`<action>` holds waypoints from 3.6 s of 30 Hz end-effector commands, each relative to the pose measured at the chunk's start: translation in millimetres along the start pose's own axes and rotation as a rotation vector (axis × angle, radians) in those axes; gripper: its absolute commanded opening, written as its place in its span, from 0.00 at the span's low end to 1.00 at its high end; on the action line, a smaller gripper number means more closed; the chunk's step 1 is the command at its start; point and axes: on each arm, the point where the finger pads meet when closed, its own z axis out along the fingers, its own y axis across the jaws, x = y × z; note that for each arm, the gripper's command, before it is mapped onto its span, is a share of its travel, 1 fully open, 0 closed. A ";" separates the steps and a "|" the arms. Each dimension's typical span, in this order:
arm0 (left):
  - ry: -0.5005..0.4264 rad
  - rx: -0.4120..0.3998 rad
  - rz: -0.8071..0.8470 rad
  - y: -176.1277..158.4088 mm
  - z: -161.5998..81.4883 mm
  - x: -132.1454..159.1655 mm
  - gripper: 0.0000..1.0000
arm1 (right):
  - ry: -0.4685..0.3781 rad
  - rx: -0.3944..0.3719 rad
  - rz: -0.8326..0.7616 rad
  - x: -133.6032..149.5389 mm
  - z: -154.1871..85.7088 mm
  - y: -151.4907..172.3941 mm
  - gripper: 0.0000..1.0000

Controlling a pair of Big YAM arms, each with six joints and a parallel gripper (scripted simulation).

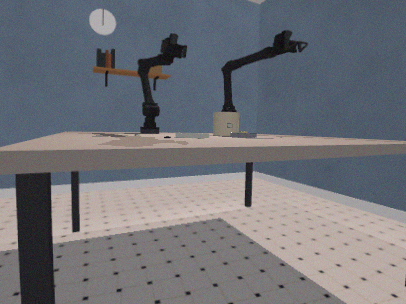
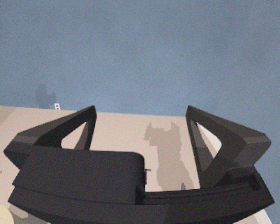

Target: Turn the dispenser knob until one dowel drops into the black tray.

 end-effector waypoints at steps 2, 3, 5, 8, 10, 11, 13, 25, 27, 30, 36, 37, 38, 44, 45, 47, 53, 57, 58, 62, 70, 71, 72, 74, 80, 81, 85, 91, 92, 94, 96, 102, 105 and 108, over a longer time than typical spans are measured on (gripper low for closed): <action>-0.051 -0.009 -0.033 18.5 -41.7 -26.5 1.00 | -0.014 -0.004 0.052 -37.3 18.5 -11.1 1.00; -0.049 -0.011 -0.039 24.4 -50.7 -26.4 1.00 | -0.014 -0.007 0.061 -41.6 19.1 -14.1 1.00; -0.050 -0.016 -0.051 35.5 -69.3 -27.0 1.00 | -0.008 -0.017 0.077 -47.2 20.8 -17.1 1.00; -0.051 -0.017 -0.066 47.0 -91.8 -23.8 1.00 | 0.002 -0.033 0.098 -54.3 22.9 -20.8 1.00; -0.057 -0.021 -0.073 54.4 -107.5 -24.8 1.00 | 0.007 -0.043 0.110 -59.0 24.2 -23.1 1.00; -0.057 -0.022 -0.076 57.4 -114.6 -24.3 1.00 | 0.009 -0.047 0.115 -61.2 24.6 -24.2 1.00; -0.059 -0.025 -0.083 62.7 -127.8 -23.9 1.00 | 0.014 -0.055 0.125 -64.9 25.6 -26.1 1.00; -0.059 -0.037 -0.100 81.7 -158.9 -11.7 1.00 | 0.023 -0.080 0.147 -77.5 26.0 -32.6 1.00; -0.069 -0.030 -0.096 78.7 -160.9 -19.9 1.00 | 0.023 -0.085 0.148 -78.7 25.8 -31.1 1.00; -0.112 -0.020 -0.057 72.6 -164.0 -49.1 1.00 | 0.030 -0.086 0.144 -74.0 25.3 -29.6 1.00; -0.140 -0.045 -0.039 82.9 -173.2 -63.4 1.00 | 0.019 -0.074 0.133 -80.4 24.9 -35.0 1.00; -0.134 -0.044 -0.040 84.9 -166.6 -58.5 1.00 | 0.020 -0.075 0.133 -77.9 24.4 -33.5 1.00; -0.124 -0.040 -0.045 85.2 -161.3 -53.0 1.00 | 0.020 -0.078 0.134 -78.1 24.3 -32.5 1.00; -0.124 -0.027 -0.044 79.5 -155.9 -52.1 1.00 | 0.014 -0.080 0.135 -75.4 23.5 -30.9 0.69; -0.124 -0.025 -0.044 78.3 -155.4 -52.3 1.00 | 0.011 -0.080 0.135 -76.3 22.4 -30.8 0.69; -0.127 -0.023 -0.043 77.4 -155.0 -53.3 1.00 | 0.001 -0.080 0.136 -79.1 19.3 -31.0 0.69; -0.122 -0.023 -0.045 77.1 -154.6 -52.6 1.00 | -0.018 -0.080 0.138 -84.5 13.2 -31.2 0.69; -0.124 -0.023 -0.044 77.0 -154.5 -53.4 1.00 | 0.057 -0.115 0.145 -61.1 24.9 -12.3 0.69; -0.124 -0.023 -0.044 77.0 -154.5 -53.4 1.00 | 0.035 -0.118 0.149 -78.2 26.7 -12.2 0.69; -0.124 -0.025 -0.044 78.0 -154.8 -53.3 1.00 | 0.102 -0.149 0.158 -62.7 35.2 6.4 0.69; -0.124 -0.025 -0.044 78.0 -154.8 -53.3 1.00 | 0.265 -0.226 0.167 -29.7 50.3 55.1 0.69; -0.124 -0.025 -0.044 78.0 -154.8 -53.3 1.00 | 0.301 -0.247 0.168 -23.3 52.5 68.2 0.69; -0.124 -0.025 -0.044 78.0 -154.8 -53.3 1.00 | 0.339 -0.265 0.167 -15.7 54.0 80.2 0.69; -0.124 -0.025 -0.044 78.0 -154.8 -53.3 1.00 | 0.420 -0.299 0.164 -0.2 55.6 105.9 0.69; -0.124 -0.025 -0.044 78.0 -154.8 -53.3 1.00 | 0.655 -0.399 0.133 42.5 46.7 180.7 0.69; -0.124 -0.025 -0.044 78.0 -154.8 -53.3 1.00 | 0.696 -0.414 0.123 50.5 43.2 193.5 0.69; -0.124 -0.025 -0.044 78.0 -154.8 -53.3 1.00 | 0.776 -0.444 0.099 65.7 35.1 217.1 0.69; -0.124 -0.025 -0.044 78.0 -154.8 -53.3 1.00 | 1.024 -0.524 0.006 110.6 -4.3 290.7 0.69; -0.124 -0.025 -0.044 78.0 -154.8 -53.3 1.00 | 1.066 -0.534 -0.014 117.6 -12.7 301.6 0.69; -0.124 -0.025 -0.044 78.0 -154.8 -53.3 1.00 | 1.142 -0.549 -0.052 129.0 -28.8 320.4 0.69; -0.124 -0.025 -0.044 78.0 -154.8 -53.3 1.00 | 1.224 -0.566 -0.101 143.3 -48.7 340.9 0.69; -0.124 -0.025 -0.044 78.0 -154.8 -53.3 1.00 | 1.344 -0.564 -0.174 157.2 -72.8 357.4 0.69; -0.124 -0.025 -0.044 78.0 -154.8 -53.3 1.00 | 1.415 -0.590 -0.244 166.6 -101.8 381.8 0.69; -0.124 -0.025 -0.044 78.0 -154.8 -53.3 1.00 | 1.466 -0.592 -0.294 174.4 -118.4 392.5 0.69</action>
